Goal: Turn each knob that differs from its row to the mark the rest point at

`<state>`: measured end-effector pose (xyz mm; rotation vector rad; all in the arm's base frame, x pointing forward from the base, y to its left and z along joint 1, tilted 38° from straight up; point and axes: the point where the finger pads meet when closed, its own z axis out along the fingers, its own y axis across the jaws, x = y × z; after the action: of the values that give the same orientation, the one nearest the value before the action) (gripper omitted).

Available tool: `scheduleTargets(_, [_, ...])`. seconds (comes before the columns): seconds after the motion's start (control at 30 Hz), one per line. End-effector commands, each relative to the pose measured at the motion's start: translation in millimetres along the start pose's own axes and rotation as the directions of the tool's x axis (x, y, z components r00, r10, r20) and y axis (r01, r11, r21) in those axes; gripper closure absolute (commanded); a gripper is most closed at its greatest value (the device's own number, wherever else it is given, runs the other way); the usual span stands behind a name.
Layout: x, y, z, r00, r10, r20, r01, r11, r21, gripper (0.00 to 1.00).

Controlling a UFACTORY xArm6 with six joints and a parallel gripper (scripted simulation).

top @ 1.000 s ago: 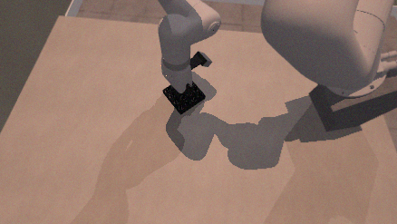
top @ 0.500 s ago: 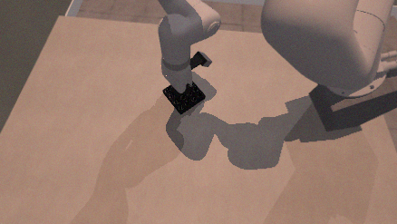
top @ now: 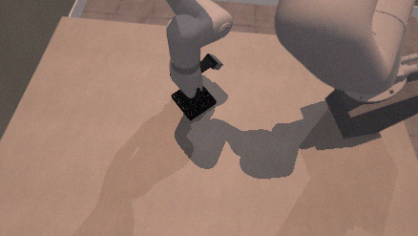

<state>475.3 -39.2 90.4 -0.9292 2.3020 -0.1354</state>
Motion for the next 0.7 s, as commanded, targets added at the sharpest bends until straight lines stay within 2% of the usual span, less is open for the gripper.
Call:
scheduleTargets(0.0, [-0.5,-0.7,-0.5,1.000,-0.026,0.001,0.026,1.000,0.002,0.92])
scheduleTargets(0.23, [-0.5,-0.7,-0.5,0.997,-0.077,0.001,0.077,0.997,0.002,0.92])
scheduleTargets(0.67, [-0.5,-0.7,-0.5,0.961,-0.278,0.001,0.278,0.961,0.002,0.92])
